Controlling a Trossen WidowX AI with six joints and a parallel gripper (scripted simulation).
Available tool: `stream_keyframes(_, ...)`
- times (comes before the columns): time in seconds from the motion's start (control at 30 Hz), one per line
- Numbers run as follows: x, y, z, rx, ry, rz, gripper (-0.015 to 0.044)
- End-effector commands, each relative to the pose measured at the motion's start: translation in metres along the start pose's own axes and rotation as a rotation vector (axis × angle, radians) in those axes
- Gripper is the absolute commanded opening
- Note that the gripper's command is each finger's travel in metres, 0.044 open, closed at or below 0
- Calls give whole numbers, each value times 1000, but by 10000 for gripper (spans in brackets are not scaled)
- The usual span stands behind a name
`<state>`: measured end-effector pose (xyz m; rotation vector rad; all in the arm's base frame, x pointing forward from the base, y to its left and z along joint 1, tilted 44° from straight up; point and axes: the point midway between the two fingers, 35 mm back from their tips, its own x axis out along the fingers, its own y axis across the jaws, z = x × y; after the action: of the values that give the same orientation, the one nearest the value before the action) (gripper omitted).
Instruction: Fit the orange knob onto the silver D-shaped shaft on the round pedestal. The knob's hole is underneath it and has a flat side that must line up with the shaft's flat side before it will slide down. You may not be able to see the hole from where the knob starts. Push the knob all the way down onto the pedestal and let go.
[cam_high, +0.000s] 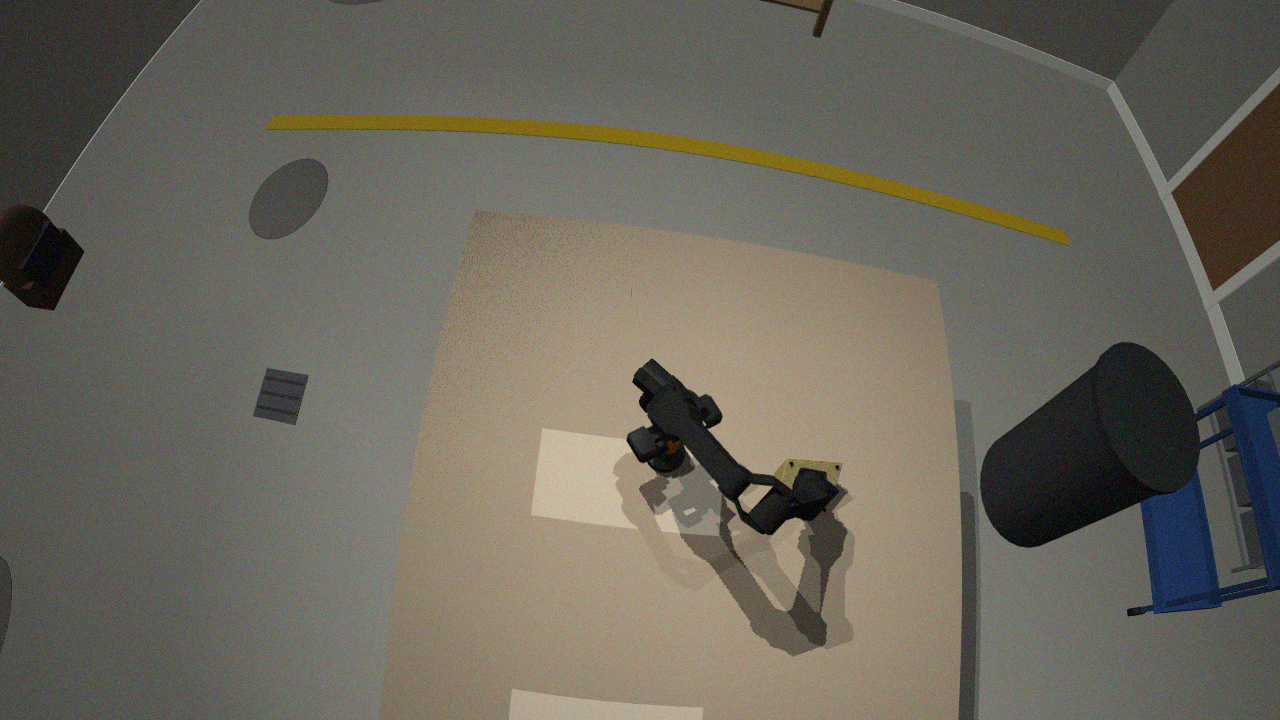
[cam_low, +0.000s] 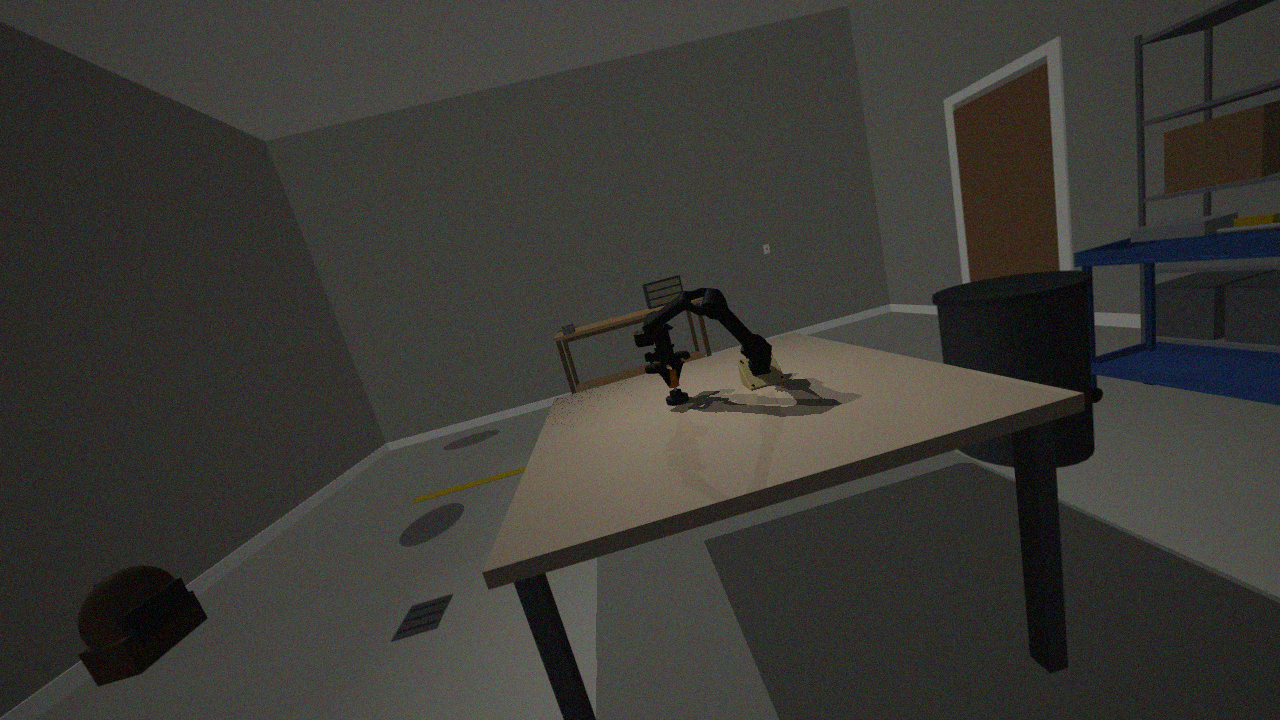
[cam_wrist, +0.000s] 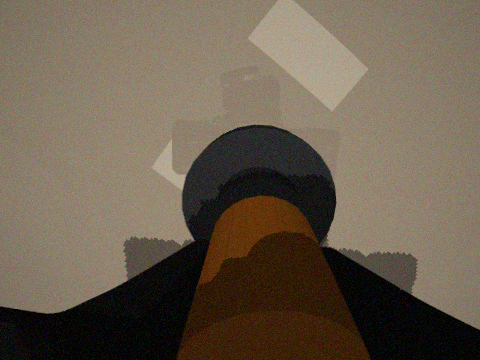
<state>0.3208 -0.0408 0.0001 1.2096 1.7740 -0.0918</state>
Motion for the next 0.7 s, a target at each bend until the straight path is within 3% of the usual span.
stream_keyframes(0.0,1,1,1,-7,-2,2,0)
stream_keyframes(0.33,-4,1,1,-16,-2,2,0)
stream_keyframes(0.67,-1,0,0,-216,-2,1,0)
